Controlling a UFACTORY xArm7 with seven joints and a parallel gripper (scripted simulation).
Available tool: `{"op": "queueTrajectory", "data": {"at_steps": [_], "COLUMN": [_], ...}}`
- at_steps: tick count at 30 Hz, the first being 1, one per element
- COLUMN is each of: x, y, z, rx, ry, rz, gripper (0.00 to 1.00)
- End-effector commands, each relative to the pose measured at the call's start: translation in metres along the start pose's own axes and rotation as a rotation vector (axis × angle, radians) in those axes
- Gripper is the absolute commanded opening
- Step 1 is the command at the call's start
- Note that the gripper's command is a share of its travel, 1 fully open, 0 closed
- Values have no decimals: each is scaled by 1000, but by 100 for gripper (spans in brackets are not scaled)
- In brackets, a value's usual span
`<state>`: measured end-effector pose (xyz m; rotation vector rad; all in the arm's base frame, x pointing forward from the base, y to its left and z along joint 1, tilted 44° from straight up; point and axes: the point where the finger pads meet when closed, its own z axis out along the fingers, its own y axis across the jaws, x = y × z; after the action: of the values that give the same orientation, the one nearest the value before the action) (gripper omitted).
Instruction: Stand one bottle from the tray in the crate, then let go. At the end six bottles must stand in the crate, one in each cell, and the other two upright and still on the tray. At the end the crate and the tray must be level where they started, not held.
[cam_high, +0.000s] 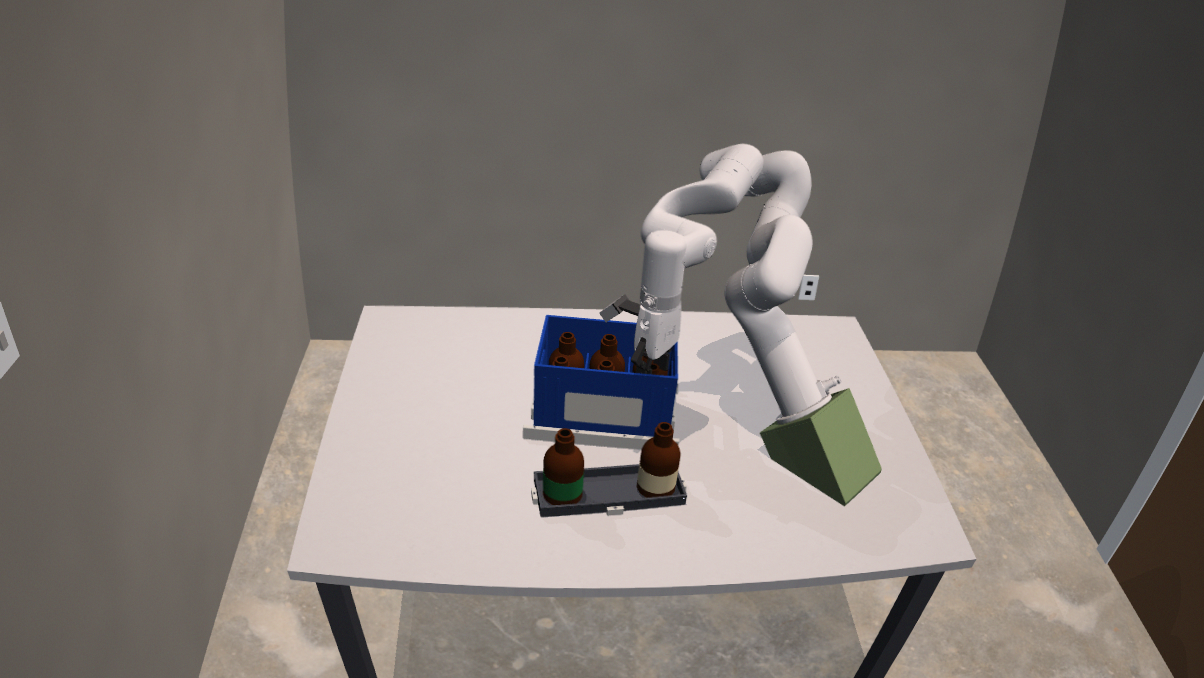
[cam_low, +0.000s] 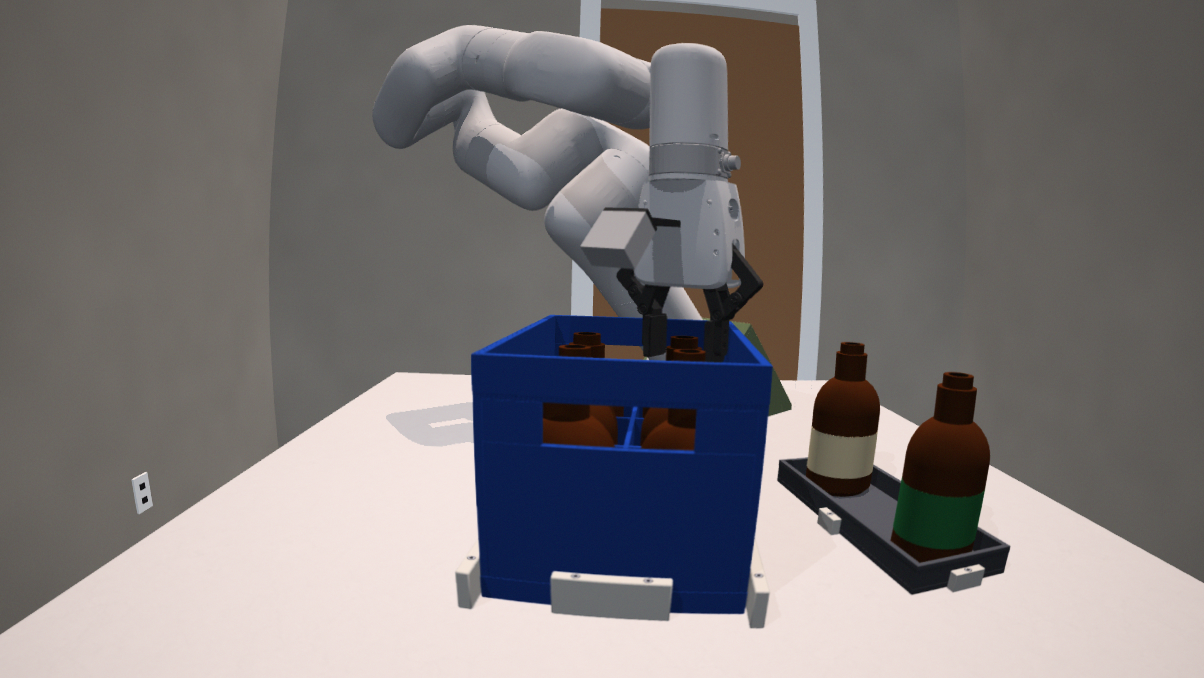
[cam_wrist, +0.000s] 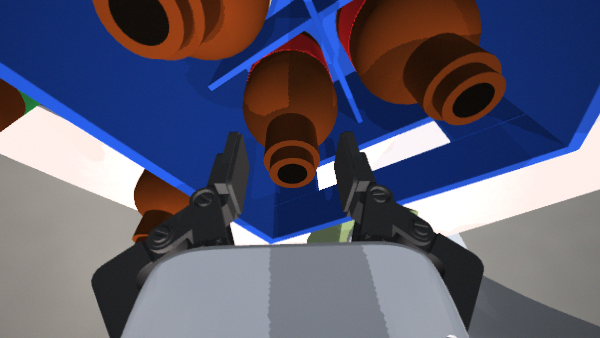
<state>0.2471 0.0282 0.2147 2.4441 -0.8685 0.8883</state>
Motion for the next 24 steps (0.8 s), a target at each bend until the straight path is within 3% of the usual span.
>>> {"op": "queueTrajectory", "data": {"at_steps": [1, 12, 24], "x": [1, 1, 1], "y": [-1, -1, -1], "z": [-1, -7, -30], "rx": [3, 3, 3], "ry": [1, 1, 1], "rz": [1, 1, 1], "gripper": [65, 65, 65]}}
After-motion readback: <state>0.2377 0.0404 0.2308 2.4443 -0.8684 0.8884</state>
